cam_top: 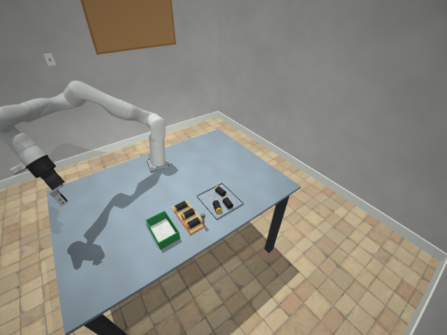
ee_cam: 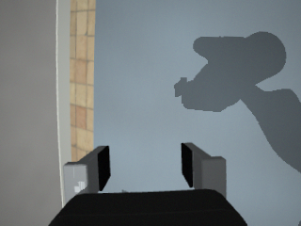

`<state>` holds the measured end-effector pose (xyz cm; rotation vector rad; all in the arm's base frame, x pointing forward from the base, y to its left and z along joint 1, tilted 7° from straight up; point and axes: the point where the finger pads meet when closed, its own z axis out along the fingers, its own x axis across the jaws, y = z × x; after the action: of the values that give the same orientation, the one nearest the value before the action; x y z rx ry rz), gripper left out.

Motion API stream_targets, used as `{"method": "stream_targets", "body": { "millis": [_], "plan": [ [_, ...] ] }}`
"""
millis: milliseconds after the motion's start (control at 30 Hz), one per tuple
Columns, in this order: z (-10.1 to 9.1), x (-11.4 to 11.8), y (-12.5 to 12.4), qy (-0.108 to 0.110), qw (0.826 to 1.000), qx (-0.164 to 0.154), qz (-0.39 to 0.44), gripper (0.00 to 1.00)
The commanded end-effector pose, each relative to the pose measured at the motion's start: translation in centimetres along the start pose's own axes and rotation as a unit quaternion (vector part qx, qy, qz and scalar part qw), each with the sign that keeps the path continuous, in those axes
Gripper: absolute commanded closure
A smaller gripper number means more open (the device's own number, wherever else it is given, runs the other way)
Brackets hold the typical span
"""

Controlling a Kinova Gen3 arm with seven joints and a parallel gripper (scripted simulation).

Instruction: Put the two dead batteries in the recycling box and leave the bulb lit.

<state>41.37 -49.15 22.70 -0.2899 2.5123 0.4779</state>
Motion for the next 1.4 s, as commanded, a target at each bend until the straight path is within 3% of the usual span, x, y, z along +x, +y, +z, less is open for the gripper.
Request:
{"method": "stream_targets", "body": {
  "millis": [0,800,1033,1100,1367],
  "plan": [
    [-0.1,-0.1,0.0,0.000,1.000,0.001,-0.001,0.00],
    [0.6,-0.6,0.5,0.006,1.000,-0.001,0.002,0.00],
    [3.9,-2.7,2.6,0.036,0.999,-0.010,0.015,0.00],
    [3.9,-2.7,2.6,0.036,0.999,-0.010,0.015,0.00],
    [10.7,-6.4,8.2,0.102,0.994,-0.016,0.039,0.00]
  ]
}}
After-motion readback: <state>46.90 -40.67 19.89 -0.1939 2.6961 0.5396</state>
